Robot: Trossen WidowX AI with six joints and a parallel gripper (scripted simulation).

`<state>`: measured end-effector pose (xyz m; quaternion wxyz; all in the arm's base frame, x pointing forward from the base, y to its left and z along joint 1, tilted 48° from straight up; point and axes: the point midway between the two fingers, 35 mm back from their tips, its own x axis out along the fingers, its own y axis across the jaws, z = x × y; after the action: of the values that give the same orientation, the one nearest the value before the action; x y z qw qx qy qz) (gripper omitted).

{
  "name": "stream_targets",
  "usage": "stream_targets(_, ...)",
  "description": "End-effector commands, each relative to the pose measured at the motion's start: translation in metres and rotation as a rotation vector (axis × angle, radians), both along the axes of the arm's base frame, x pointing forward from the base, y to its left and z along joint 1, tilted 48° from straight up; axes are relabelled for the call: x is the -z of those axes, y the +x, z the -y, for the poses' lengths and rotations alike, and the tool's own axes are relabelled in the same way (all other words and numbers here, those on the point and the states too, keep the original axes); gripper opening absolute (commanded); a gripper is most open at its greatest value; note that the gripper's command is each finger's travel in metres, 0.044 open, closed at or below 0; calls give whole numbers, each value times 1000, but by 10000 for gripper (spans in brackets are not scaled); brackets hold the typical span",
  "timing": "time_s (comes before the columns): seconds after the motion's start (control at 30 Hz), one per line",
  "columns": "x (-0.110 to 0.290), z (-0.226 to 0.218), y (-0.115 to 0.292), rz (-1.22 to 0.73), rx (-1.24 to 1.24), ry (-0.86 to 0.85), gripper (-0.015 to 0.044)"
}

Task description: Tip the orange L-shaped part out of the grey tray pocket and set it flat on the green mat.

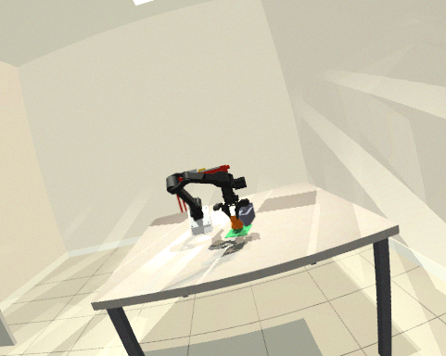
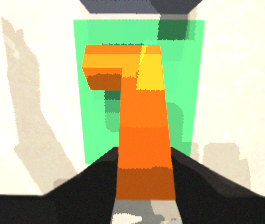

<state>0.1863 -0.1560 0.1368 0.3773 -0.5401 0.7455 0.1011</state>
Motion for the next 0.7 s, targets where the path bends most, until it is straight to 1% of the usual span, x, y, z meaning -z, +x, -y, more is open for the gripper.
stream_targets(0.0, 0, 0, 0, 0, 0, 0, 0)
stream_targets(0.33, -1, -2, 1, -1, -2, 1, 262)
stream_targets(0.5, -24, -30, 9, -16, -36, 16, 394)
stream_targets(0.57, -43, -50, 11, -31, -60, 17, 400)
stream_targets(0.67, -58, -64, 10, -42, -76, 13, 400)
